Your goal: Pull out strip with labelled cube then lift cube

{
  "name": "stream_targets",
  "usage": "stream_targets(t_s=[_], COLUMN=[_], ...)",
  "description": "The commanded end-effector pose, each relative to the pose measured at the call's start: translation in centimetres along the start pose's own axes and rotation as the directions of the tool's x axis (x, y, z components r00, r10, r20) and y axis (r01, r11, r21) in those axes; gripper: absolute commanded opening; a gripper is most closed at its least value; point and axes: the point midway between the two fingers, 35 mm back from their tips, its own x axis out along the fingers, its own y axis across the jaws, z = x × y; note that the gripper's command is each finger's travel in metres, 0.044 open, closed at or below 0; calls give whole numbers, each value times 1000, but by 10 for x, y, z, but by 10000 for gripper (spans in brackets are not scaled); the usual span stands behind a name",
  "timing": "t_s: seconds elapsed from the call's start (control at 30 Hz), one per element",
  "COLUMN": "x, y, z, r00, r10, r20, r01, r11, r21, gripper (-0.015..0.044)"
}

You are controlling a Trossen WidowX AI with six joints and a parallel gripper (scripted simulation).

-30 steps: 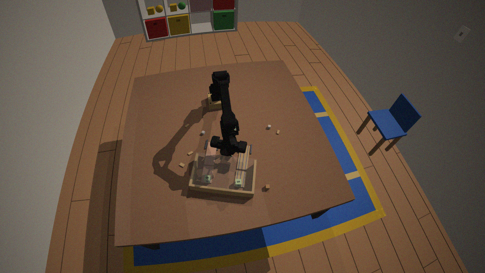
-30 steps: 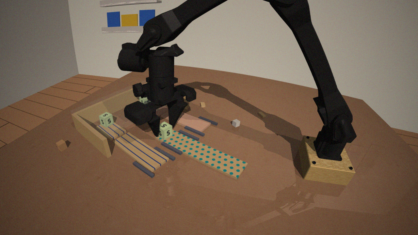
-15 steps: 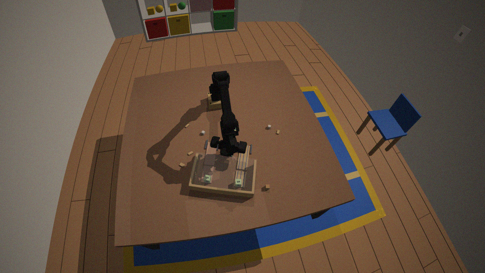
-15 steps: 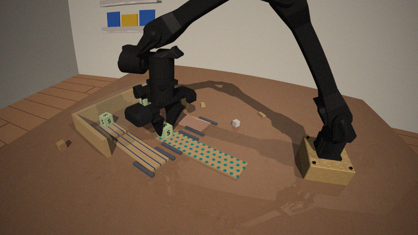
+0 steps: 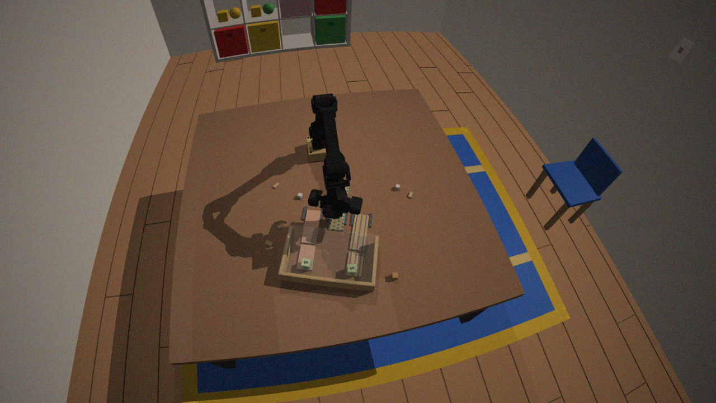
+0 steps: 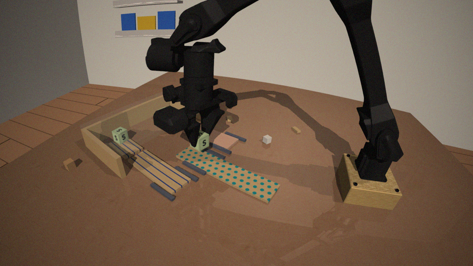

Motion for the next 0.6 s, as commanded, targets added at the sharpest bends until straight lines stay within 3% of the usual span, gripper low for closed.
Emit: stream_targets(t_s=[0.0, 0.57], x=[-10, -16], y=[-7, -27], z=[-15, -60], r00=[1000, 1000], r10=[3, 2], r20=[-4, -9], r01=[-3, -2], r11=[1000, 1000], r21=[-6, -6], gripper=[0, 0])
